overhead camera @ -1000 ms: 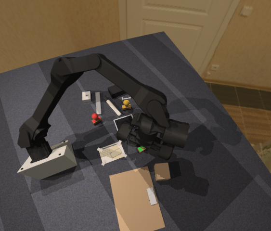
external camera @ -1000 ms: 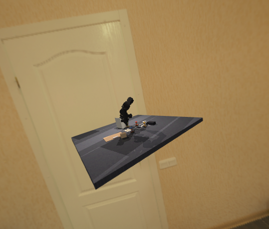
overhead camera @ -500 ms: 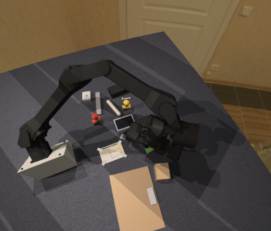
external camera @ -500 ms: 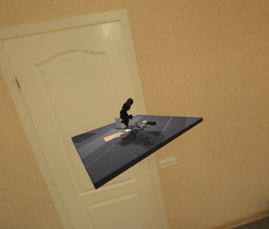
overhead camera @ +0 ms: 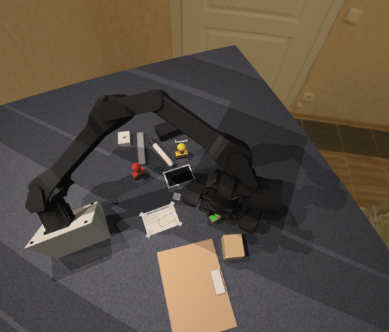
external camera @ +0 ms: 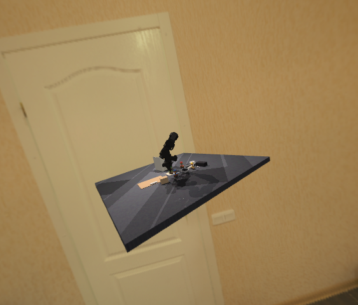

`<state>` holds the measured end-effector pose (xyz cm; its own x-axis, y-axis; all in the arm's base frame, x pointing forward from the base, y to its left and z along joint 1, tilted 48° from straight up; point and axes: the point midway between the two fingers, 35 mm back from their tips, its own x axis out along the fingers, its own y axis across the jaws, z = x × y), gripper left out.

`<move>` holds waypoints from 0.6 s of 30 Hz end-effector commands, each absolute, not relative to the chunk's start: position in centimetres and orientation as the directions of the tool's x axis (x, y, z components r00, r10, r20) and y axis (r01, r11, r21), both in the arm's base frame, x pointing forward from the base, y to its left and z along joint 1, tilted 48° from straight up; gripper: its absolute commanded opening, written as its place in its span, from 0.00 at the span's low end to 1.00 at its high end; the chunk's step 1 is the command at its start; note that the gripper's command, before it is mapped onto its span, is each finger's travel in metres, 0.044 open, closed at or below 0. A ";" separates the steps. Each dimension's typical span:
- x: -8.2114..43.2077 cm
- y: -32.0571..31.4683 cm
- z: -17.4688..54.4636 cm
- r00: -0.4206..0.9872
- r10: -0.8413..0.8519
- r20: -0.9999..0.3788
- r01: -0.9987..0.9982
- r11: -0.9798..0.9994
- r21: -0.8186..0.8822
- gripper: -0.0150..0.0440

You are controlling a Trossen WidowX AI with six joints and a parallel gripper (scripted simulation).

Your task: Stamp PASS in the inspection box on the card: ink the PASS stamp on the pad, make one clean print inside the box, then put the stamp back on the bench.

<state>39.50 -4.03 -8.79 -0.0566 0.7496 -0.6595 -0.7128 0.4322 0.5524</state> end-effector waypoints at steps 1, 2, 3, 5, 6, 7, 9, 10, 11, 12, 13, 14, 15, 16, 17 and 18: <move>39.5 -3.6 -9.3 -0.053 0.752 -0.657 -0.706 0.437 0.557 0.25; 39.4 -3.4 -9.4 -0.053 0.752 -0.657 -0.706 0.437 0.557 0.25; 39.4 -3.3 -9.5 -0.053 0.752 -0.657 -0.706 0.437 0.557 0.25; 39.4 -3.1 -9.7 -0.053 0.752 -0.657 -0.706 0.437 0.557 0.25; 39.4 -2.9 -9.8 -0.053 0.752 -0.657 -0.706 0.437 0.557 0.25; 39.4 -2.8 -9.9 -0.053 0.752 -0.657 -0.706 0.437 0.557 0.25; 39.4 -2.6 -10.2 -0.053 0.753 -0.656 -0.706 0.436 0.557 0.25; 39.3 -2.4 -10.3 -0.053 0.753 -0.656 -0.706 0.436 0.557 0.25; 39.3 -2.3 -10.4 -0.053 0.753 -0.656 -0.706 0.436 0.557 0.25; 39.3 -2.2 -10.5 -0.053 0.753 -0.656 -0.706 0.436 0.557 0.25; 39.3 -2.1 -10.6 -0.053 0.753 -0.656 -0.706 0.436 0.558 0.25; 39.3 -2.0 -10.7 -0.053 0.753 -0.656 -0.706 0.436 0.558 0.25; 39.3 -1.8 -10.8 -0.053 0.753 -0.656 -0.706 0.436 0.558 0.25; 39.2 -1.7 -10.9 -0.053 0.753 -0.656 -0.706 0.436 0.558 0.25; 39.2 -1.6 -11.0 -0.053 0.753 -0.656 -0.706 0.436 0.558 0.25; 39.2 -1.5 -11.1 -0.053 0.753 -0.655 -0.706 0.436 0.558 0.25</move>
<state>39.29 -1.82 -10.74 -0.0564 0.7506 -0.6583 -0.7130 0.4312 0.5529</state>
